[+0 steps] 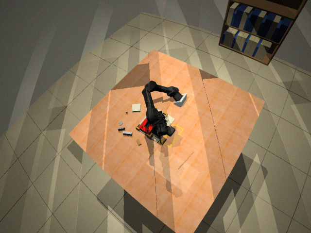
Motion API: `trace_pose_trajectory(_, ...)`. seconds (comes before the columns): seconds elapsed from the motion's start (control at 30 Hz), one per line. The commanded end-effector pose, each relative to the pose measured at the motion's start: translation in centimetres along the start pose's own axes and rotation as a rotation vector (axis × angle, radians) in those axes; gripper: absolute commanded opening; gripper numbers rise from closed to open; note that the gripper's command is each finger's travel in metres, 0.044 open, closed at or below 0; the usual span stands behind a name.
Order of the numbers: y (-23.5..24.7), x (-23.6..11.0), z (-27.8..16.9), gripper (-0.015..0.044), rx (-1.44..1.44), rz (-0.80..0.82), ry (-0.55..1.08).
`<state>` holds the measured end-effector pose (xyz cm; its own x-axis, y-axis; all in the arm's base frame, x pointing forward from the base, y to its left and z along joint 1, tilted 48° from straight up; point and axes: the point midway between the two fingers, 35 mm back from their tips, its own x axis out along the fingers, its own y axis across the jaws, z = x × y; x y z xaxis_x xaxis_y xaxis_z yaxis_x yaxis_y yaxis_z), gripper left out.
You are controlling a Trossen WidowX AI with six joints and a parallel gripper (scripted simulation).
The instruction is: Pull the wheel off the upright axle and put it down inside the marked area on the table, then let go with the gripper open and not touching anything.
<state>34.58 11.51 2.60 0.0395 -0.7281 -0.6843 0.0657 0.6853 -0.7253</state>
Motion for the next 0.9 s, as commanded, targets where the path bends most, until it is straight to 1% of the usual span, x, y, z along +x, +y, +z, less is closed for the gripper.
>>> trace_pose_trajectory(0.0, 1.7, 0.2, -1.2, 0.0, -0.004, -0.003, 0.011)
trace_pose_trajectory(0.3, 5.4, -0.1, -4.0, 0.0, -0.001, -0.006, 0.014)
trace_pose_trajectory(0.5, 5.5, 0.3, -4.0, 0.0, -0.001, -0.006, 0.014)
trace_pose_trajectory(0.87, 5.5, 3.0, -3.9, 0.0, -0.001, -0.006, 0.013)
